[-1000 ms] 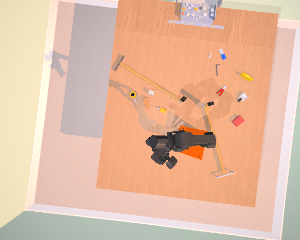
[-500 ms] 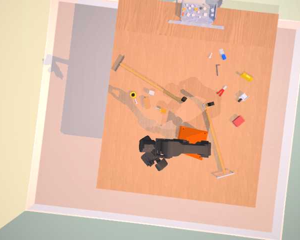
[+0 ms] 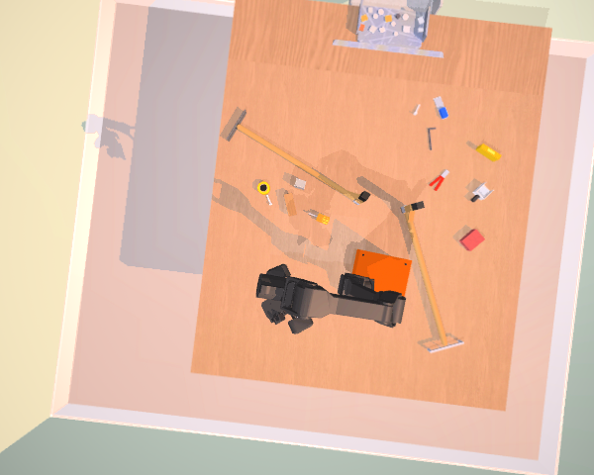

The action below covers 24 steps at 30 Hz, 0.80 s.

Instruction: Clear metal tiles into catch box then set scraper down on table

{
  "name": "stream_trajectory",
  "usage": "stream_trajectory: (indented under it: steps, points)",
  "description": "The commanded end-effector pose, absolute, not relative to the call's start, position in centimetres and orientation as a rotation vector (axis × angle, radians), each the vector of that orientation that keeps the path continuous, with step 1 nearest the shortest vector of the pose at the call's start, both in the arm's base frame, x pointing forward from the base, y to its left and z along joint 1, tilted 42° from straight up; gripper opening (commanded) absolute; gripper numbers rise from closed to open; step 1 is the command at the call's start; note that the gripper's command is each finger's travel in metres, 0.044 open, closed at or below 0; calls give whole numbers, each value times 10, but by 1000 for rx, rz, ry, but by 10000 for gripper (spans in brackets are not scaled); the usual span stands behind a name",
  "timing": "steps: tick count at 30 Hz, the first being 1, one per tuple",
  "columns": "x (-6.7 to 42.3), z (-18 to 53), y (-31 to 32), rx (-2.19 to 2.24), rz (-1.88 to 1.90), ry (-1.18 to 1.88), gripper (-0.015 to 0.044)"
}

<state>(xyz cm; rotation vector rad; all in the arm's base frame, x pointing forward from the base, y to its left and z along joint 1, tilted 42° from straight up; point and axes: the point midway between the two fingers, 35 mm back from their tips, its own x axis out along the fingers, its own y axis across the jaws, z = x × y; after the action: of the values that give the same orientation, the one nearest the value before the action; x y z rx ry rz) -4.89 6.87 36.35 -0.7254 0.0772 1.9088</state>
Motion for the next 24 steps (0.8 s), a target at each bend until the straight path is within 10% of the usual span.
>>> stream_trajectory:
  steps: [1,24]
  points:
    - [-44,365,81,-727,1870,129,0]
    - [3,356,140,-735,1649,403,0]
